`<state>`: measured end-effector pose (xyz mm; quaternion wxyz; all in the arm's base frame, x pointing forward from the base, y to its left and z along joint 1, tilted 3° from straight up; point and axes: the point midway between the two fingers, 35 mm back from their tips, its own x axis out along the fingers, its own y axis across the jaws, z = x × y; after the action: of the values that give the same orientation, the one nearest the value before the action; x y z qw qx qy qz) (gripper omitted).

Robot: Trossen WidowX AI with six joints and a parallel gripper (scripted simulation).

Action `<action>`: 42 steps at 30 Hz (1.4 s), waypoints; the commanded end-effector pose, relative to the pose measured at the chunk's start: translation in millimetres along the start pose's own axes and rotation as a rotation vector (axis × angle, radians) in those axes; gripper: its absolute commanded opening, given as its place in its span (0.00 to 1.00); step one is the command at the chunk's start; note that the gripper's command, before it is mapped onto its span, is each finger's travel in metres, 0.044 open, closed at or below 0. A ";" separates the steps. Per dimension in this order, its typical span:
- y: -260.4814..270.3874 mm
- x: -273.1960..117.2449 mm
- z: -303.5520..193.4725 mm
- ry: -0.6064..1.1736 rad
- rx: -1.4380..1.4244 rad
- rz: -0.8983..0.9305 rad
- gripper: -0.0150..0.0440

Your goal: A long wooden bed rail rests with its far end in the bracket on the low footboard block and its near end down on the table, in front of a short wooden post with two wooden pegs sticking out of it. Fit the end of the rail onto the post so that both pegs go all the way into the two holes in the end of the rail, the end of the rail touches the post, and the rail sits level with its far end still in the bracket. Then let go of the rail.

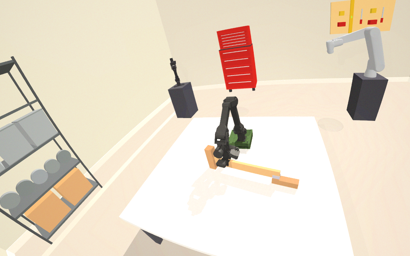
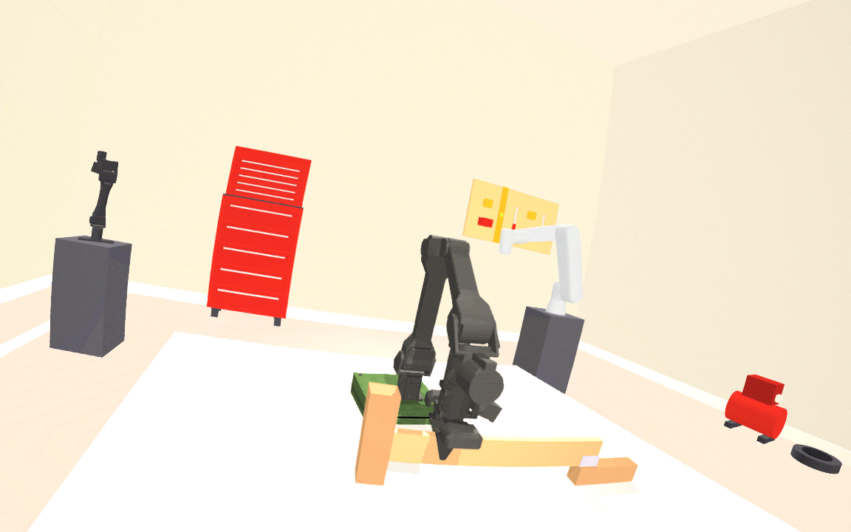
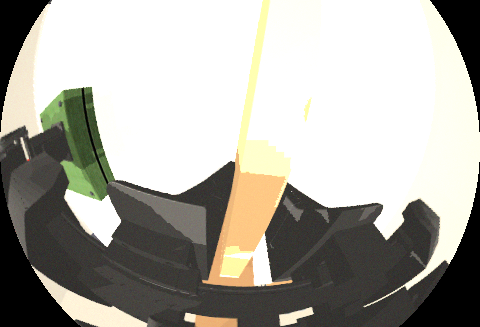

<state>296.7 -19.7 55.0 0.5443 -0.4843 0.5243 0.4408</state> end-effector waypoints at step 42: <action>0.4 -30.3 28.1 -0.001 -0.002 -0.008 1.00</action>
<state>298.5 7.8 81.3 0.5436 -0.4859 0.5224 0.4422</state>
